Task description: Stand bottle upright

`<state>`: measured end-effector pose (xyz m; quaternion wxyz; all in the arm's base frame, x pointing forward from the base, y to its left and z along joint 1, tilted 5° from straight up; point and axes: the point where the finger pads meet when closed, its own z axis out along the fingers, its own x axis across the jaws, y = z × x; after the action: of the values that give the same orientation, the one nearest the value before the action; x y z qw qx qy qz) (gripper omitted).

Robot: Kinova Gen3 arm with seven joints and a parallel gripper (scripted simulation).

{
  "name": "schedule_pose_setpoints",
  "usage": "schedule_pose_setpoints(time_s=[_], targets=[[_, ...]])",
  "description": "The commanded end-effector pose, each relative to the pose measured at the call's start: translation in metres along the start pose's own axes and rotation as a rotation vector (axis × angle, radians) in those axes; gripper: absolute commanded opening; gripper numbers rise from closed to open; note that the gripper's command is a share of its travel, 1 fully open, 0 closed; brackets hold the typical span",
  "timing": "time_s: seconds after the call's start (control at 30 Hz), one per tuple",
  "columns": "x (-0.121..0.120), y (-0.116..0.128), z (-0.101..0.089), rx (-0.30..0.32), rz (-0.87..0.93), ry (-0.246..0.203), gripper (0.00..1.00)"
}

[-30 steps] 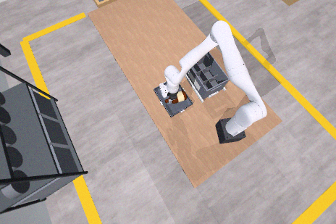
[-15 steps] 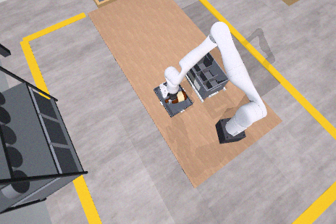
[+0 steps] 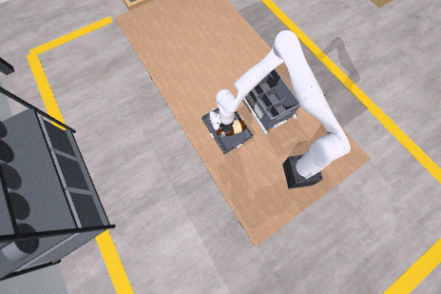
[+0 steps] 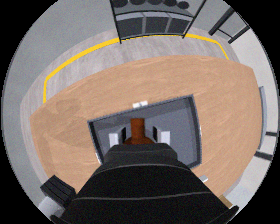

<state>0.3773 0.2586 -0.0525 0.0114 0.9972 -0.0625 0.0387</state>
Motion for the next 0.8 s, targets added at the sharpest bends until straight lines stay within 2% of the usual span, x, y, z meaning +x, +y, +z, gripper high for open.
schedule_pose_setpoints(time_s=[0.0,0.77], targets=[[0.0004,-0.0034,0.004,0.005,0.005,0.001,1.0],[-0.0009,-0.0029,0.0115,0.004,0.005,-0.003,1.0]])
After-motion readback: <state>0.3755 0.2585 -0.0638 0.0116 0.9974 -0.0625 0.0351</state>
